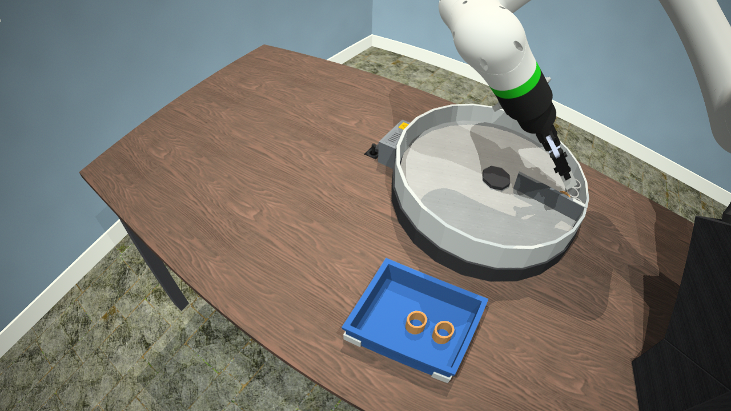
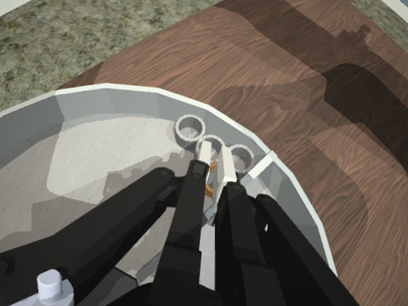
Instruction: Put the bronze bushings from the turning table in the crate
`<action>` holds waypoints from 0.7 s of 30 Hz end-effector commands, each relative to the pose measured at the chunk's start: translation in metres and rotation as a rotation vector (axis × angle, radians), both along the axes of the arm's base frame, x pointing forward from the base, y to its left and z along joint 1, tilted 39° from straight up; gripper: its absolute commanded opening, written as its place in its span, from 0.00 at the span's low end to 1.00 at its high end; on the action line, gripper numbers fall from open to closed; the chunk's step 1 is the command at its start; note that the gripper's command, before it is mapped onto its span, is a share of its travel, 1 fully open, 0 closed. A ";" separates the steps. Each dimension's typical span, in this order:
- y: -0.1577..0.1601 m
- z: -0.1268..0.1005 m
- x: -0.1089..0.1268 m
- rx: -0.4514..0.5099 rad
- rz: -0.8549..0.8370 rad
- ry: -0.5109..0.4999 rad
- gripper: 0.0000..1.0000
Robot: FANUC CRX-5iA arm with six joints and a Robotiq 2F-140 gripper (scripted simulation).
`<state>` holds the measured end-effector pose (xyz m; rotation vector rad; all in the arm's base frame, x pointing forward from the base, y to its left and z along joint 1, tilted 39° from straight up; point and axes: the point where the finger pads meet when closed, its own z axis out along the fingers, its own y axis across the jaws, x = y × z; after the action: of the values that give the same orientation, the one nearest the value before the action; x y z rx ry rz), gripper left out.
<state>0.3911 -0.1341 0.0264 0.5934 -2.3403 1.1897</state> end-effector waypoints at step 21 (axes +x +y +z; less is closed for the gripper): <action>-0.007 -0.011 0.005 0.000 0.000 0.000 0.06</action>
<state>0.3965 -0.1417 0.0151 0.5934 -2.3404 1.1898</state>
